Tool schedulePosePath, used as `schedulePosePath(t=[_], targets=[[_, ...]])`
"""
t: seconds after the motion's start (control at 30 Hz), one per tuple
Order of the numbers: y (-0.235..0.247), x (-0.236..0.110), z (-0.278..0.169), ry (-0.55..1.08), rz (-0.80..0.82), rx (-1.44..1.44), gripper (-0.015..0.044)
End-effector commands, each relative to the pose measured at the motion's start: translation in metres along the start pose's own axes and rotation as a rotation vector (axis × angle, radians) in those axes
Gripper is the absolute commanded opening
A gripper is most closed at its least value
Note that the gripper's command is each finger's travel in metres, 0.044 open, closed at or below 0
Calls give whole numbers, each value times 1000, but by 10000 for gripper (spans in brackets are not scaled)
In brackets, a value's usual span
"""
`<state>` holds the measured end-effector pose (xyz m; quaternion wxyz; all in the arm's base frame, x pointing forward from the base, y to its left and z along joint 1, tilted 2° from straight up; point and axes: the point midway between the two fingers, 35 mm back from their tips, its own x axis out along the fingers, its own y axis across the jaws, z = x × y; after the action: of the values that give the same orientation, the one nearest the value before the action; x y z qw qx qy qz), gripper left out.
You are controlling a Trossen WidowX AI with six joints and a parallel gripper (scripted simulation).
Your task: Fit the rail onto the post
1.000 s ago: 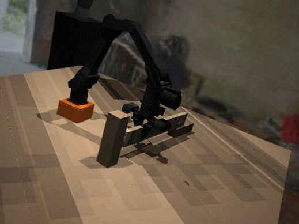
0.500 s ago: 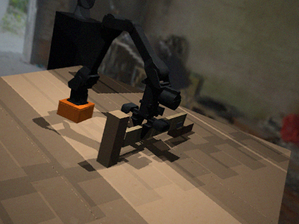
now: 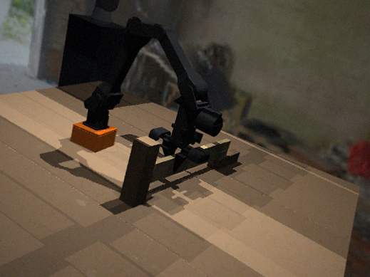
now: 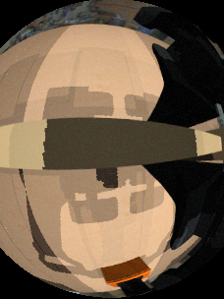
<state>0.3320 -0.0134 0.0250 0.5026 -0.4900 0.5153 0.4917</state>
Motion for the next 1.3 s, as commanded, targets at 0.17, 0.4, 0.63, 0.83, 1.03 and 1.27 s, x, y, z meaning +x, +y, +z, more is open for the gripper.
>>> schedulePosePath(t=[0.17, 0.4, 0.63, 0.83, 1.03, 1.27], targets=[[-1, 0, -4, 1, -4, -3, 0], [-1, 0, -6, 1, -4, -3, 0], [-1, 0, -8, 1, -4, -3, 0], [-1, 0, -10, 1, -4, -3, 0], [-1, -1, -12, 1, -4, -3, 0], [-1, -1, -14, 2, -4, -3, 0]])
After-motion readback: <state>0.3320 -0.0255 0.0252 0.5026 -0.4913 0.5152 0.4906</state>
